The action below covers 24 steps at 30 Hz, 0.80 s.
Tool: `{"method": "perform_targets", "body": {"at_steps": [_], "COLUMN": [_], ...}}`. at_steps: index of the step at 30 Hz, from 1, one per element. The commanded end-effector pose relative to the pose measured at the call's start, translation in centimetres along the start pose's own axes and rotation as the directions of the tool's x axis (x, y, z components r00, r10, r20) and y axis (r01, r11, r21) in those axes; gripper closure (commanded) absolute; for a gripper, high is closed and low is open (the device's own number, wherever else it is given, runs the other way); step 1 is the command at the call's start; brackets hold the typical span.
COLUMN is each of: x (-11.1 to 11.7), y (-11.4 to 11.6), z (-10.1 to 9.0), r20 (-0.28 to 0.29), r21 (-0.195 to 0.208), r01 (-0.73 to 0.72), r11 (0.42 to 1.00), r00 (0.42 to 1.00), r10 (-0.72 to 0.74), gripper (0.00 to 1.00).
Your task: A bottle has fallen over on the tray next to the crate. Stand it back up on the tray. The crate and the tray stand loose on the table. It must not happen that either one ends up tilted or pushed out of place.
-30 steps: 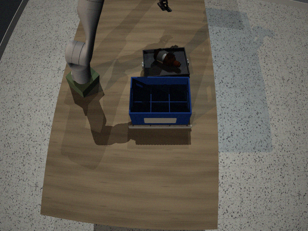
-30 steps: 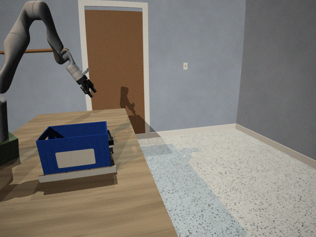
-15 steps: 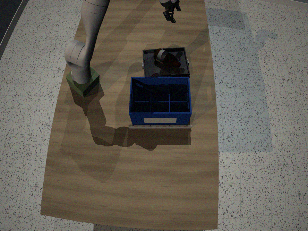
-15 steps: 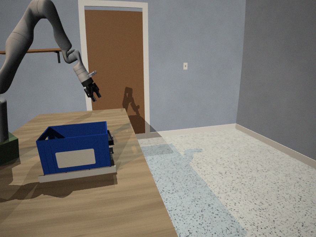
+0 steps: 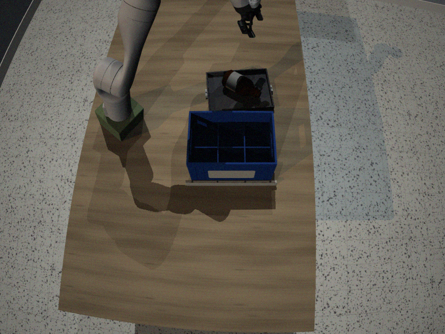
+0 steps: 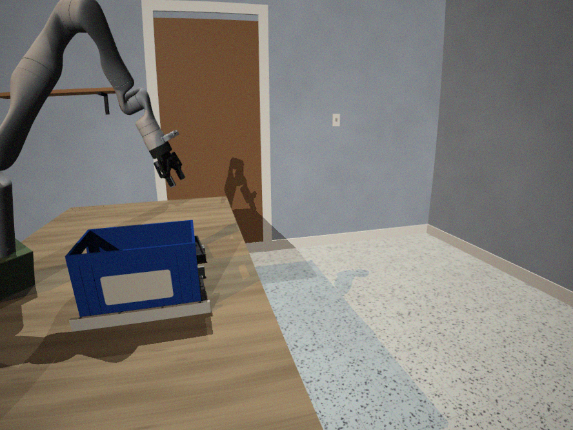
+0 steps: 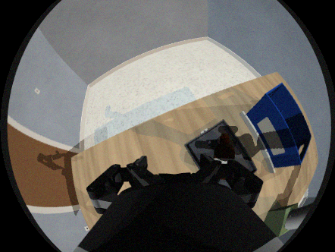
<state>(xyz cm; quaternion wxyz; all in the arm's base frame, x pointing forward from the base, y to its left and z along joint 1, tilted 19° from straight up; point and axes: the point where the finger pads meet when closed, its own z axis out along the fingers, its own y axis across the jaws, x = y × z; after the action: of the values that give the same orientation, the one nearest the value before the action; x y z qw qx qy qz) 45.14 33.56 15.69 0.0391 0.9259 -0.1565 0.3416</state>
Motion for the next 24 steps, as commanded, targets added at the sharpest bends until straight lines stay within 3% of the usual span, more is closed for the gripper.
{"method": "perform_targets", "body": {"at_steps": [1, 6, 7, 15, 16, 24], "x": [0.6, 0.6, 1.0, 1.0, 1.4, 1.5], "y": [0.8, 0.8, 2.0, 1.9, 3.0, 2.9], "z": [0.1, 0.1, 0.5, 0.5, 0.8, 0.8], "r20": [0.007, 0.007, 0.027, 0.027, 0.046, 0.046], "r21": [-0.015, -0.015, -0.036, -0.034, -0.054, -0.051], "r01": [-0.01, -0.01, -0.016, -0.018, -0.024, -0.026], "r11": [1.0, 1.0, 0.999, 0.999, 0.998, 0.998], "r00": [1.0, 1.0, 0.999, 0.999, 0.999, 0.999], "r10": [0.01, 0.01, 0.017, 0.019, 0.026, 0.028], "gripper": [0.0, 0.0, 0.0, 0.0, 0.0, 0.0]}}
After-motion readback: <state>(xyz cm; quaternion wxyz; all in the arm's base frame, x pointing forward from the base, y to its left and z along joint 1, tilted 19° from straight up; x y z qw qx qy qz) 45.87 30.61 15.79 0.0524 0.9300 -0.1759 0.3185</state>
